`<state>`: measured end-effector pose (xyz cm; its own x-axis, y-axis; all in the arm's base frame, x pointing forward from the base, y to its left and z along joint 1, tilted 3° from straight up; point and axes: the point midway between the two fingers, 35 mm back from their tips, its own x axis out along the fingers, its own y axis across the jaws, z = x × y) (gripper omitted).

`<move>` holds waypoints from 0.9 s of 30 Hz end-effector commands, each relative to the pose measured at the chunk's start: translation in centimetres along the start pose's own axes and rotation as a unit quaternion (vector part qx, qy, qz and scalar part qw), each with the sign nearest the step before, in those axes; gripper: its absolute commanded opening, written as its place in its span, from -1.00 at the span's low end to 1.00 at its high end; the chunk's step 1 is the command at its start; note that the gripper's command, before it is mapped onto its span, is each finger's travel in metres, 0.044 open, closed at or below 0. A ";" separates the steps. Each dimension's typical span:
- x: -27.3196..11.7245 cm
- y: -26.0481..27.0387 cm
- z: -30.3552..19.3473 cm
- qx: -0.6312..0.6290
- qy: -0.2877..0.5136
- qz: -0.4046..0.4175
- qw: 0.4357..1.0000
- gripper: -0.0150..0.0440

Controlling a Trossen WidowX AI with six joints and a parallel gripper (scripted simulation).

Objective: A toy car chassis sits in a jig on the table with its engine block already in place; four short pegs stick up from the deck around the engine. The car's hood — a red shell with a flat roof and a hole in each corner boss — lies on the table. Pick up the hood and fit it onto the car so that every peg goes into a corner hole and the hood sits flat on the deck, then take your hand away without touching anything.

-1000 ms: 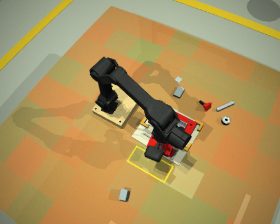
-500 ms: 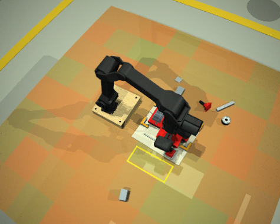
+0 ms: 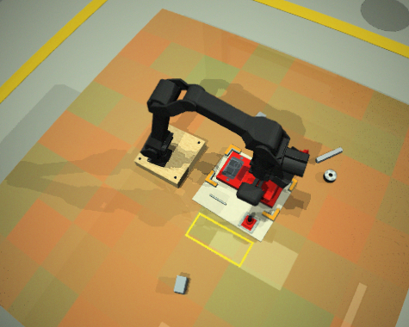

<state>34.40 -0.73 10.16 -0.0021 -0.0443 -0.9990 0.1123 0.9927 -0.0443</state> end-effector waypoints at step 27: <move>5.0 4.9 0.1 0.019 0.004 0.001 1.000 -0.49</move>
<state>35.23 3.78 6.10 -0.0051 -0.0452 -0.9990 0.1472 0.9881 -0.0454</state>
